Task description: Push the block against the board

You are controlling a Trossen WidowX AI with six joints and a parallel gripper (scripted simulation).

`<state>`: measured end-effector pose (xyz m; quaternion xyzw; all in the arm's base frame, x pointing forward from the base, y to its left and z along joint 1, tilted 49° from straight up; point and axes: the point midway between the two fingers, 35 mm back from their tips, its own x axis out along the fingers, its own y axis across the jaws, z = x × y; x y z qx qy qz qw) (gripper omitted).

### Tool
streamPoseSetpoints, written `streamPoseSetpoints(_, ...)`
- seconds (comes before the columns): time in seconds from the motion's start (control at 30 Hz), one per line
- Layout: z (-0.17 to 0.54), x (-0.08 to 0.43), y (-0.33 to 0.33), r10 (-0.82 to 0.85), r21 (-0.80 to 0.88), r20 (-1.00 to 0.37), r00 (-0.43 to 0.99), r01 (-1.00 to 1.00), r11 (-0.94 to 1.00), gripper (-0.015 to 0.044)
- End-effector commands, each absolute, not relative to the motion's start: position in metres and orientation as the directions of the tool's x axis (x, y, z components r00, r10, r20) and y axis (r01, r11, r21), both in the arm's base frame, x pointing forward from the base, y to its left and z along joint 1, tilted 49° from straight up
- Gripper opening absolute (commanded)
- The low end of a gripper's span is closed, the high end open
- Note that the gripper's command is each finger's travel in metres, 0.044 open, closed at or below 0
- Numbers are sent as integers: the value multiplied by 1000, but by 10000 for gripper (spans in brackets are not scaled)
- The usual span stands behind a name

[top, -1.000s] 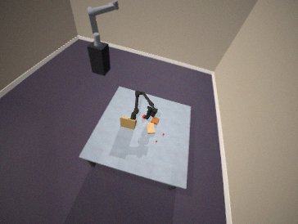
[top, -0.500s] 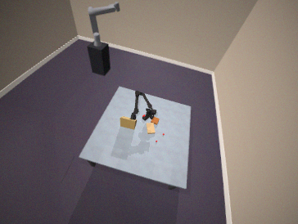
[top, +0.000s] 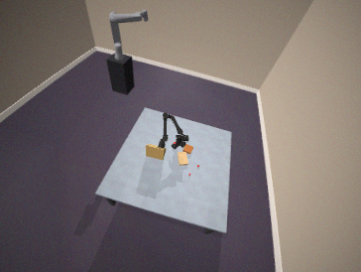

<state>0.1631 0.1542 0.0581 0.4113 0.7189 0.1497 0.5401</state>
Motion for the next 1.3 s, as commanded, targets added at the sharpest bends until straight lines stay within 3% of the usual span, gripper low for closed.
streamPoseSetpoints(0.0,59,157,155,749,652,-658,-82,437,620,0)
streamPoseSetpoints(1.27,81,106,169,750,652,-656,-82,438,619,0)
